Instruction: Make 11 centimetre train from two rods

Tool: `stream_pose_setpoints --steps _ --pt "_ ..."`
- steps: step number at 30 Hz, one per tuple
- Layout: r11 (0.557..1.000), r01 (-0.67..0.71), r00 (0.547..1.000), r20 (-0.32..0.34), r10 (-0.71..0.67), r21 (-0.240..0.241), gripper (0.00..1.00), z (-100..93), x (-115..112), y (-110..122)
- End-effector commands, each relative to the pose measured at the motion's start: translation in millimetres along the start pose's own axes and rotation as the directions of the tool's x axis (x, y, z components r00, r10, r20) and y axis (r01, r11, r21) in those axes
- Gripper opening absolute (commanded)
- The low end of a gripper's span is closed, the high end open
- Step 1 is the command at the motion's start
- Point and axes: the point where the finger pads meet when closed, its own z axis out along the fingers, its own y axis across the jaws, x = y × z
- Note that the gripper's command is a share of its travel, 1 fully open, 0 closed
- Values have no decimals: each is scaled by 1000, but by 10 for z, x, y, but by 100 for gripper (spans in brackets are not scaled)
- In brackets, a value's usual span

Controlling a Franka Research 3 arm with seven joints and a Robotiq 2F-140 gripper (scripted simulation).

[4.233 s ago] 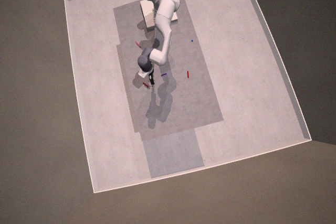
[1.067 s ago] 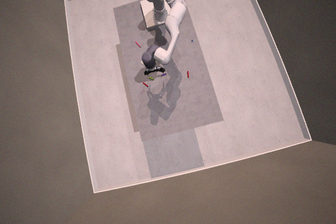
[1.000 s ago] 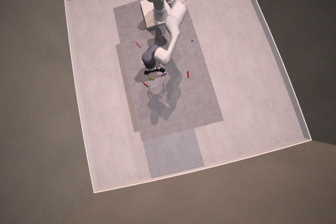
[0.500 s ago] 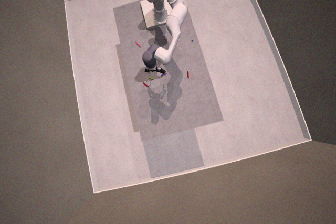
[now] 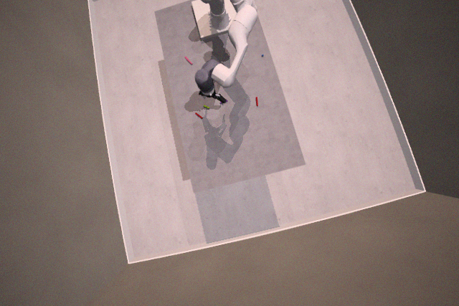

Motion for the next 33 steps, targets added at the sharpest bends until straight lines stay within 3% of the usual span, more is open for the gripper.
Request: stream_pose_setpoints --steps 1,33 --pt "990 -144 990 -6 144 3 100 5 21 10" --pt "983 -183 983 -5 183 3 100 7 29 12"
